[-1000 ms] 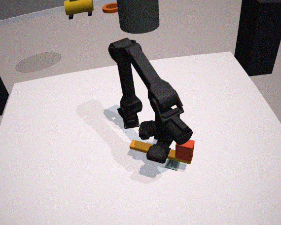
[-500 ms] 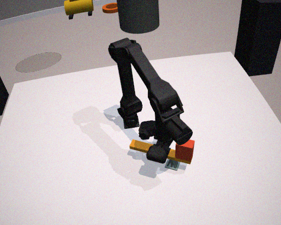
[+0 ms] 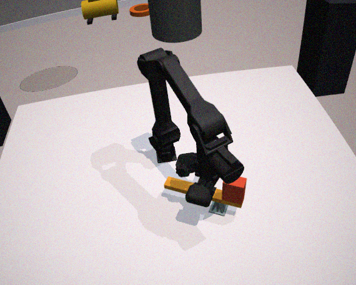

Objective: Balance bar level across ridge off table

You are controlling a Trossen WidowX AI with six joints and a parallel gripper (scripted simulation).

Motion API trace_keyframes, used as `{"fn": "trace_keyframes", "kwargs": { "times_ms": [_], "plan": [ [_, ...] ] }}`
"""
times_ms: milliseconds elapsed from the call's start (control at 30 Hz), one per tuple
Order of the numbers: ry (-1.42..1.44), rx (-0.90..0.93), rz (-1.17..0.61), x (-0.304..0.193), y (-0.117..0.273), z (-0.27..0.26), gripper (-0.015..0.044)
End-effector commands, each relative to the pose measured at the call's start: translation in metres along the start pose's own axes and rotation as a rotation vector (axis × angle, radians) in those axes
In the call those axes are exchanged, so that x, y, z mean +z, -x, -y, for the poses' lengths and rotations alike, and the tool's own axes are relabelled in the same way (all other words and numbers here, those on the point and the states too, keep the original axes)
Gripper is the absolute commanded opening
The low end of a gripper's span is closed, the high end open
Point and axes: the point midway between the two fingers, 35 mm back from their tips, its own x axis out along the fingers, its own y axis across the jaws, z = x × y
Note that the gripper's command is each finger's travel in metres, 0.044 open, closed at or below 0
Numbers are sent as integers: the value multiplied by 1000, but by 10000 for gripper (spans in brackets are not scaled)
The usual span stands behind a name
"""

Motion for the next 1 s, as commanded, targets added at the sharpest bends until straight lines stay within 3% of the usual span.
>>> {"fn": "trace_keyframes", "kwargs": {
  "times_ms": [0,533,733,967],
  "plan": [
    [0,0,0,0,0,0,0],
    [0,0,0,0,0,0,0],
    [0,0,0,0,0,0,157],
    [0,0,0,0,0,0,167]
  ]
}}
